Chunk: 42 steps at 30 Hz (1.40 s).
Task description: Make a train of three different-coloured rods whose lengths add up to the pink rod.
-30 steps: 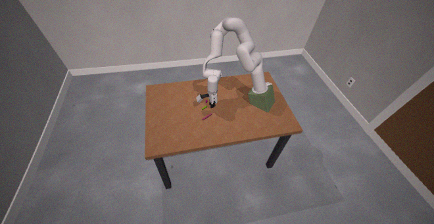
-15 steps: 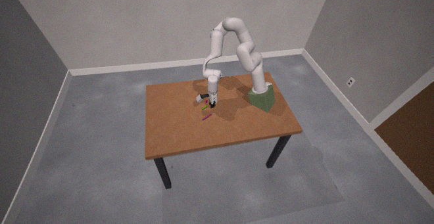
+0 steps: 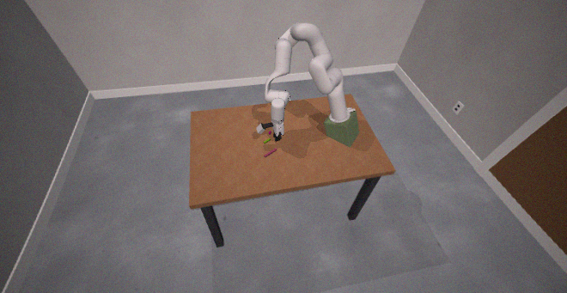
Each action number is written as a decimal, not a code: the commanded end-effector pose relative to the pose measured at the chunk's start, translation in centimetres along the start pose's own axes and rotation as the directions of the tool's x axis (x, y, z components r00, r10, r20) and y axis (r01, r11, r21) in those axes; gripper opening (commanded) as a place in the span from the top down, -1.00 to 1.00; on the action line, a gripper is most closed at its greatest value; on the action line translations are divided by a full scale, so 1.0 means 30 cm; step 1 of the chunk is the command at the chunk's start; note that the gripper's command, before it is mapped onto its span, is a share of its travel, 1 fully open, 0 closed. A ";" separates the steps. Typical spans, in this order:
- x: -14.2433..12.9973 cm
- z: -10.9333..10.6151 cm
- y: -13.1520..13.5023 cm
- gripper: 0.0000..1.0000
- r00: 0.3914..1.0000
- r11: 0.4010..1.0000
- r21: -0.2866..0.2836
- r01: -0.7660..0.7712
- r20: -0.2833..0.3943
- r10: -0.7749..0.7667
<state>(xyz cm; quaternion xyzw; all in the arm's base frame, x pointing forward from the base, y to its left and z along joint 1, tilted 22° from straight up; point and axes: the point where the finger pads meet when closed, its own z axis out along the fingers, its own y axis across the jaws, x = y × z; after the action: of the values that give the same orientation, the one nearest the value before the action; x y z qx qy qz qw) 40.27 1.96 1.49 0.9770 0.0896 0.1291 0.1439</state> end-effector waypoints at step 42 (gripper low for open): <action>0.004 0.045 -0.001 0.51 1.000 1.000 0.000 0.001 -0.003 -0.001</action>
<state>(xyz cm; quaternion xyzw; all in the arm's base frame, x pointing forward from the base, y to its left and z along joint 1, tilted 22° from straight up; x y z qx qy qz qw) 40.66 1.60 0.19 0.9770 0.0896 0.1291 0.1440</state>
